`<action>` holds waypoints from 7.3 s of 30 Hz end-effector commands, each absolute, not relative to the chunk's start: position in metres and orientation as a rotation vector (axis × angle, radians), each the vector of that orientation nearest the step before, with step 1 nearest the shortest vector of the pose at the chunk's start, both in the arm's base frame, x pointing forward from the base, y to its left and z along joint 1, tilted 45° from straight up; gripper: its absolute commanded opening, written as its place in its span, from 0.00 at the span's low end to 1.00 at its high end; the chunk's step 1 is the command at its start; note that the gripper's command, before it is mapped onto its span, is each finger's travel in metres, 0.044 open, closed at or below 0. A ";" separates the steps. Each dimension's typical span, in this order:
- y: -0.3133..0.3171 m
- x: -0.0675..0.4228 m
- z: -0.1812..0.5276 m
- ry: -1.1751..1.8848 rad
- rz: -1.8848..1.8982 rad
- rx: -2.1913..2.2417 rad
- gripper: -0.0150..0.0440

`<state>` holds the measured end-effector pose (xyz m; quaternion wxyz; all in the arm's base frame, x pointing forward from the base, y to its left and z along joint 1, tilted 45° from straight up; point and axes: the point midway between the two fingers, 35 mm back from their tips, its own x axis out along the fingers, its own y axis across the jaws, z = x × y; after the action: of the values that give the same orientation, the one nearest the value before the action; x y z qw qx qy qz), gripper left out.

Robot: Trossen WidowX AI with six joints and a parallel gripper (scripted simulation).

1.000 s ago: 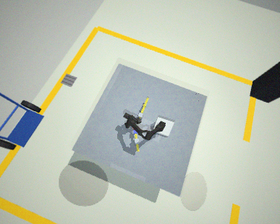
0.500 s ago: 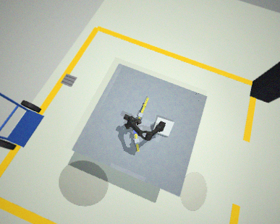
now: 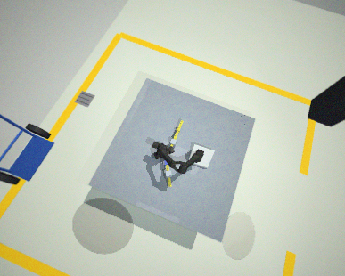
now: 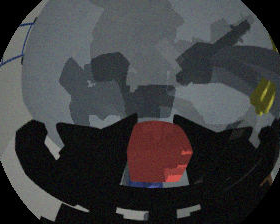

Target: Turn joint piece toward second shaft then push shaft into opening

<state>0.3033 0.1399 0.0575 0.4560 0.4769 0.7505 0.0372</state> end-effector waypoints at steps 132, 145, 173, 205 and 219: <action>0.131 0.293 0.054 1.827 -0.215 1.373 0.25; 0.125 0.285 0.053 1.802 -0.436 1.487 0.25; 0.120 0.272 0.054 1.743 -0.803 1.628 0.25; 0.120 0.272 0.054 1.743 -0.793 1.624 0.68; 0.120 0.272 0.054 1.743 -0.793 1.624 1.00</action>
<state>0.2720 0.1199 0.0541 0.3098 0.6150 0.6599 -0.3005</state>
